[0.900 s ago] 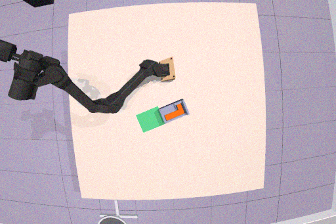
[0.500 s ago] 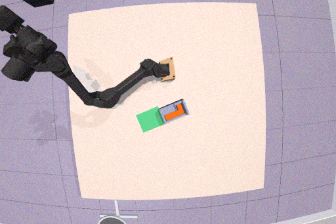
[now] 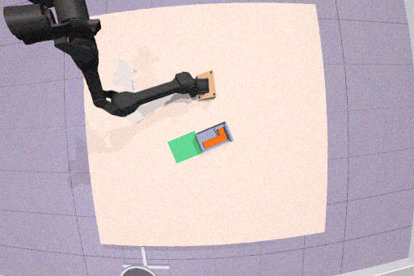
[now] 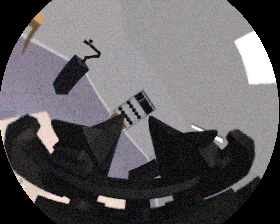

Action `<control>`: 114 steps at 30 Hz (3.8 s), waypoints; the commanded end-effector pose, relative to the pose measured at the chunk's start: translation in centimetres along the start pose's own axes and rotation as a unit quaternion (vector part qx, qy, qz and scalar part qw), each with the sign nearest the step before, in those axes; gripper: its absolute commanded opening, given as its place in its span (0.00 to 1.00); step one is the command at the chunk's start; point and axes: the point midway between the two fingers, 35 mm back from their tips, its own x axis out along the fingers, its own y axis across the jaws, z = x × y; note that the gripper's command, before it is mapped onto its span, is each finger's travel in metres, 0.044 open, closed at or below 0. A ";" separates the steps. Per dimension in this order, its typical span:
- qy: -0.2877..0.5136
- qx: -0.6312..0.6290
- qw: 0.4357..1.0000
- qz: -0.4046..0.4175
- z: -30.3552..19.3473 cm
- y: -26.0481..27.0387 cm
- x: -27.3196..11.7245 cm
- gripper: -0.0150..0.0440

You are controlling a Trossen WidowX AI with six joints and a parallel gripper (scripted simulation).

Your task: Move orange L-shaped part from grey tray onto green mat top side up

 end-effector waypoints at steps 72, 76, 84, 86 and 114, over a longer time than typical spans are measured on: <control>0.363 0.606 -0.236 -0.667 -44.2 11.0 -58.5 0.56; 0.363 0.606 -0.236 -0.667 -44.3 11.0 -58.5 0.56; 0.363 0.606 -0.236 -0.667 -45.0 11.9 -58.8 0.56; 0.363 0.606 -0.236 -0.667 -45.2 12.2 -58.8 0.56; 0.364 0.605 -0.237 -0.667 -46.5 13.7 -59.1 0.56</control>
